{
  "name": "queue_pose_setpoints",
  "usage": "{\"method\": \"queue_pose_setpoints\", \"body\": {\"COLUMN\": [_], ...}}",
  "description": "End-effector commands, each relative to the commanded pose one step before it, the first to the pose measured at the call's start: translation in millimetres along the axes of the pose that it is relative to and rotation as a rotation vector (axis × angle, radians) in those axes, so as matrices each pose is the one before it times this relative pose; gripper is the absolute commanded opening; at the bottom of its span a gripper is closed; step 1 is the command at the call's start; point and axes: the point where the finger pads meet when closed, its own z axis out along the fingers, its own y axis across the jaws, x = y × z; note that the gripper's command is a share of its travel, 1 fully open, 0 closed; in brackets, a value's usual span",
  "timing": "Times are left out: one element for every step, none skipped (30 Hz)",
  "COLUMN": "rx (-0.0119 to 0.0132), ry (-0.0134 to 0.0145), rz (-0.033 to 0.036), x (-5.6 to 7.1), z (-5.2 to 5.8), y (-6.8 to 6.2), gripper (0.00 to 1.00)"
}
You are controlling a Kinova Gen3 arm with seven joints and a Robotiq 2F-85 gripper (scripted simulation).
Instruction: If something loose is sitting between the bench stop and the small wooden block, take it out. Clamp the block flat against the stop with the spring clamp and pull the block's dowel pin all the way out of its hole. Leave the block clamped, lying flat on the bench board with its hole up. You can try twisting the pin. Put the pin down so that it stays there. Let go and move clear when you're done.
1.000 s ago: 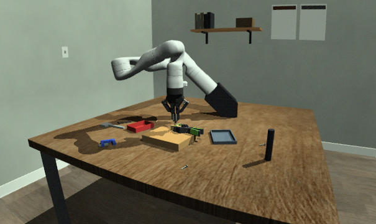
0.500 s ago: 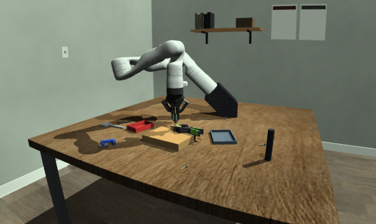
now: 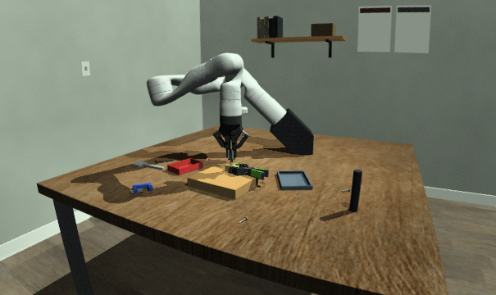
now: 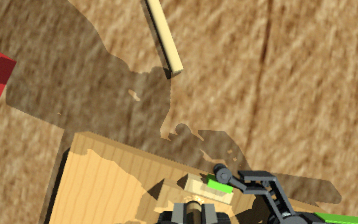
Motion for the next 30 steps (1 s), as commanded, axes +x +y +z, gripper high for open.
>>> {"method": "queue_pose_setpoints", "body": {"rx": [-0.00028, 0.00000, 0.00000, 0.00000, 0.00000, 0.00000, 0.00000, 0.00000, 0.00000, 0.00000, 0.00000, 0.00000, 0.00000, 0.00000, 0.00000, 0.00000, 0.00000, 0.00000, 0.00000, 0.00000, 0.00000, 0.00000, 0.00000, 0.00000, 0.00000, 0.00000, 0.00000, 0.00000, 0.00000, 0.00000], "ry": [-0.00177, 0.00000, 0.00000, 0.00000, 0.00000, 0.00000, 0.00000, 0.00000, 0.00000, 0.00000, 0.00000, 0.00000, 0.00000, 0.00000, 0.00000, 0.00000, 0.00000, 0.00000, 0.00000, 0.00000, 0.00000, 0.00000, 0.00000, 0.00000, 0.00000, 0.00000, 0.00000, 0.00000, 0.00000, 0.00000], "rz": [0.00329, 0.00118, 0.00117, 0.00117, 0.00116, 0.00115, 0.00114, 0.00113, 0.00112, 0.00112, 0.00111, 0.00110, 0.00000, 0.00000, 0.00109, 0.00108, 0.00108, 0.00107, 0.00106, 0.00105, 0.00104, 0.00104, 0.00103, 0.00102, 0.00101, 0.00100, 0.00100, 0.00099, 0.00098, 0.00000], "x": [-0.44, 0.00, 0.00, 0.00, 0.00, 0.00, 0.00, 0.00, 0.00, 0.00, 0.00, 0.00, 0.00, 0.00, 0.00, 0.00, 0.00, 0.00, 0.00, 0.00, 0.00, 0.00, 0.00, 0.00, 0.00, 0.00, 0.00, 0.00, 0.00, 0.00], "z": [-0.79, 0.00, 0.00, 0.00, 0.00, 0.00, 0.00, 0.00, 0.00, 0.00, 0.00, 0.00, 0.00, 0.00, 0.00, 0.00, 0.00, 0.00, 0.00, 0.00, 0.00, 0.00, 0.00, 0.00, 0.00, 0.00, 0.00, 0.00, 0.00, 0.00], "y": [0.09, 0.00, 0.00, 0.00, 0.00, 0.00, 0.00, 0.00, 0.00, 0.00, 0.00, 0.00, 0.00, 0.00, 0.00, 0.00, 0.00, 0.00, 0.00, 0.00, 0.00, 0.00, 0.00, 0.00, 0.00, 0.00, 0.00, 0.00, 0.00, 0.00], "gripper": [0.10, 0.10, 0.10, 0.10, 0.10, 0.10, 0.10, 0.10, 0.10, 0.10, 0.10, 0.10, 0.10, 0.10, 0.10, 0.10, 0.10, 0.10, 0.10, 0.10, 0.10, 0.10, 0.10, 0.10, 0.10, 0.10, 0.10, 0.10, 0.10, 0.10]}}
